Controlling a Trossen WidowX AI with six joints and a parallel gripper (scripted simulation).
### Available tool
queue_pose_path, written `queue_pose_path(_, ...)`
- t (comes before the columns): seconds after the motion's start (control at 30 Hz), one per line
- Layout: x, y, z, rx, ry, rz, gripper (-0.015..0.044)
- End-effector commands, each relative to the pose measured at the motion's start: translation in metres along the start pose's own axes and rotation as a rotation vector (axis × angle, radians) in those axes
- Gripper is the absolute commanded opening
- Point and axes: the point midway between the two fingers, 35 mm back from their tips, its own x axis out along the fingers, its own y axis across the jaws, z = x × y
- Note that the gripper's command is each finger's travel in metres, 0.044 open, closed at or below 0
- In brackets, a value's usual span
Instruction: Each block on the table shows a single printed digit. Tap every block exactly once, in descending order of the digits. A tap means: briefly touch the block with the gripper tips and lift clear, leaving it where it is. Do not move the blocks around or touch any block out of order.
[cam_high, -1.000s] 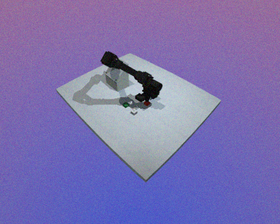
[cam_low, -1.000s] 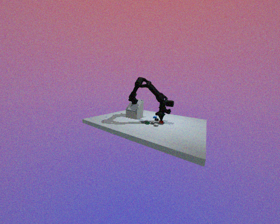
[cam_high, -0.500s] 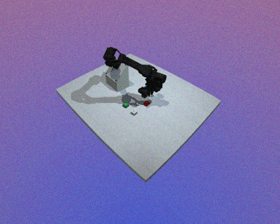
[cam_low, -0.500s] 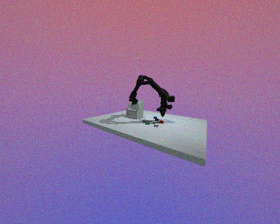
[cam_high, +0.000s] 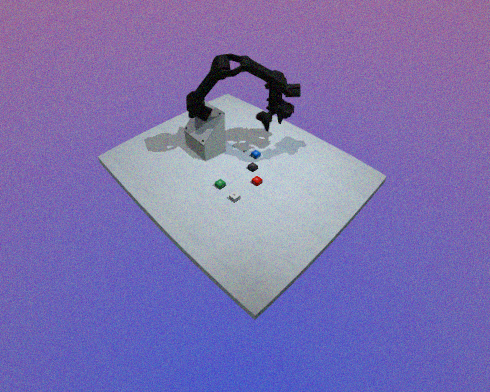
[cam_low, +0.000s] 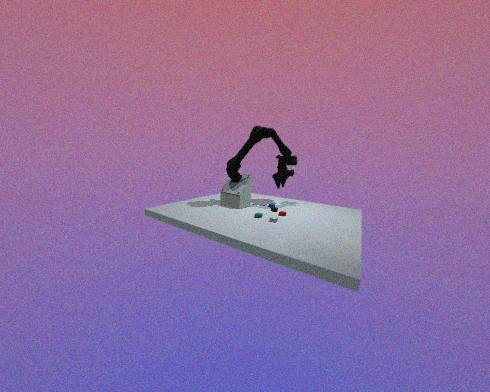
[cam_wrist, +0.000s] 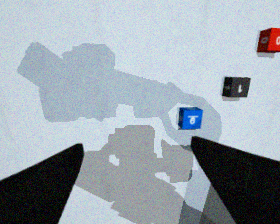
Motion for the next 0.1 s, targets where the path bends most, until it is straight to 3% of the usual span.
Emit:
queue_pose_path(0.0, -0.0007, 0.0038, -0.0029, 0.032, 0.011, -0.003, 0.0400)
queue_pose_path(0.07, -0.0007, 0.0038, -0.0029, 0.032, 0.011, -0.003, 0.0400)
